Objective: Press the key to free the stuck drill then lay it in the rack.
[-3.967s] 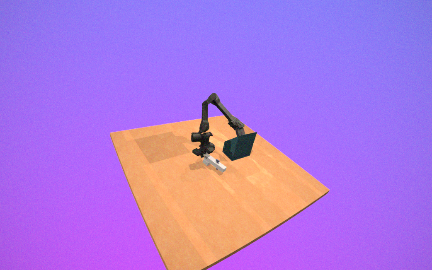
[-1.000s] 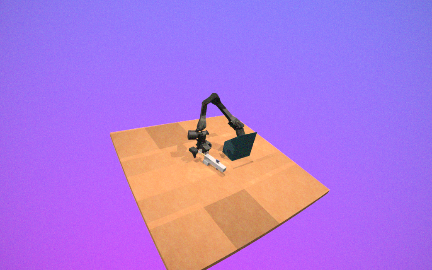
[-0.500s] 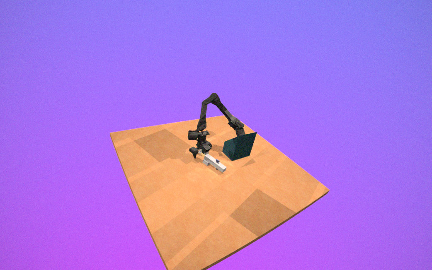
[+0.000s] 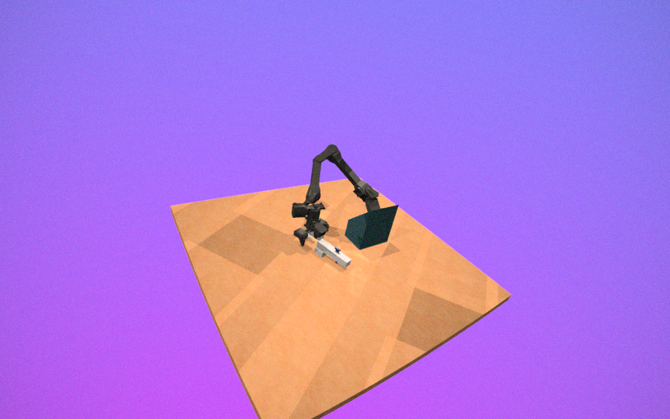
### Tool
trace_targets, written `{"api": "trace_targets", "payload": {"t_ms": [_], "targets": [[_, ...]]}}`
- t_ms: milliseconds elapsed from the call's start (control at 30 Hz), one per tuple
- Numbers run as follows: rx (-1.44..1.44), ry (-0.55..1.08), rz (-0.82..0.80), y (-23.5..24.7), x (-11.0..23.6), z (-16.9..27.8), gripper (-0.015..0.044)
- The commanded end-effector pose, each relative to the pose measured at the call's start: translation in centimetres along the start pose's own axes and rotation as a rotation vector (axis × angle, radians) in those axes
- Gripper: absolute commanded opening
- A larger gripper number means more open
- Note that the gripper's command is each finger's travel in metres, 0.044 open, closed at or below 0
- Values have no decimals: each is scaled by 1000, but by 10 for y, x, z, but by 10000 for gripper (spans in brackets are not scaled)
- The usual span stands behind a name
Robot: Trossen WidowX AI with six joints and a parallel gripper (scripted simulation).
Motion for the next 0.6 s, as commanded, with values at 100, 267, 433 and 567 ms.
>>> {"api": "trace_targets", "payload": {"t_ms": [100,267,433,567], "targets": [[-3,-3,-3,2,-1,-3,440],[-3,-3,-3,2,-1,-3,440],[-3,-3,-3,3,-2,-4,440],[-3,-3,-3,3,-2,-4,440]]}}
Point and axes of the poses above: the point midway between the two fingers, 35 mm back from their tips, its own x axis back along the fingers, its own y axis across the jaws, z = x × y, the point moved 9 cm from there along x, back along the fingers, and after that the axes turned 7 degrees about -x, right-handed, at the moved point
